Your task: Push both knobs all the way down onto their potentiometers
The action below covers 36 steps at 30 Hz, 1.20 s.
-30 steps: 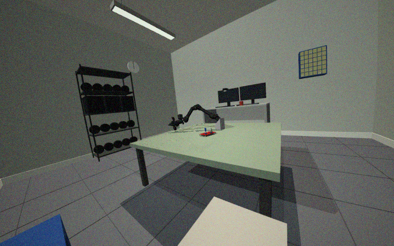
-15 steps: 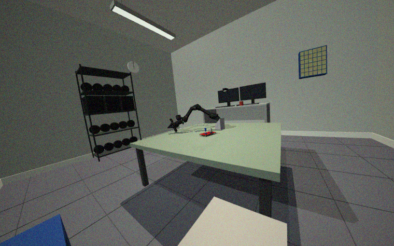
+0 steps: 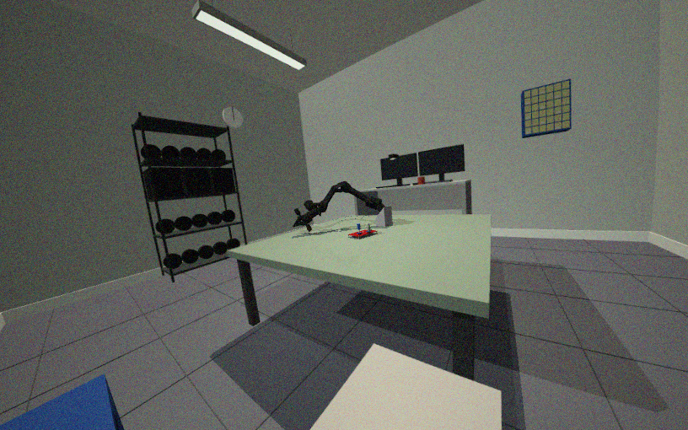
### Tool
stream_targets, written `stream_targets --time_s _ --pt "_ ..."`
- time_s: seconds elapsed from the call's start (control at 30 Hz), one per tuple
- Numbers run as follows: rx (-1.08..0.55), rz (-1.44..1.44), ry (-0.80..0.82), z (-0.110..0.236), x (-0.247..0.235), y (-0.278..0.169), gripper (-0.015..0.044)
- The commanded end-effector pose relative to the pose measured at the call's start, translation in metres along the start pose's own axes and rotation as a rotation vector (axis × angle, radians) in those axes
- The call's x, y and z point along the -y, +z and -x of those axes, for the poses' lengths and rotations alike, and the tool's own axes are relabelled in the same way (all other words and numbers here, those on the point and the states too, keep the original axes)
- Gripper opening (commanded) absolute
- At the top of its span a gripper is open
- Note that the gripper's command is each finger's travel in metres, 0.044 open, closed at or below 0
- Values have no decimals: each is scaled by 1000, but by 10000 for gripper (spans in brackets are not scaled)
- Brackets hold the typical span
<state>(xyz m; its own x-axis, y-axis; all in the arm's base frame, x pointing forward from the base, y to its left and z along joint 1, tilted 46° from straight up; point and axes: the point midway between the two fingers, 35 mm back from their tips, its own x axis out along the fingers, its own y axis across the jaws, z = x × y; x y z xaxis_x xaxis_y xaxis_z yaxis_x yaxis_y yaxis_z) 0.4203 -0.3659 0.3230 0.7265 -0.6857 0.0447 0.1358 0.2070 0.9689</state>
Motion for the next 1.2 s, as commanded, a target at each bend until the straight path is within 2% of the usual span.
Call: stream_targets --time_s 0.0,0.57,1.17 --pt "-42 37 -62 1 17 -26 0" --pt "-239 235 -277 23 71 -128 0" --pt "-473 580 -502 75 133 -219 0"
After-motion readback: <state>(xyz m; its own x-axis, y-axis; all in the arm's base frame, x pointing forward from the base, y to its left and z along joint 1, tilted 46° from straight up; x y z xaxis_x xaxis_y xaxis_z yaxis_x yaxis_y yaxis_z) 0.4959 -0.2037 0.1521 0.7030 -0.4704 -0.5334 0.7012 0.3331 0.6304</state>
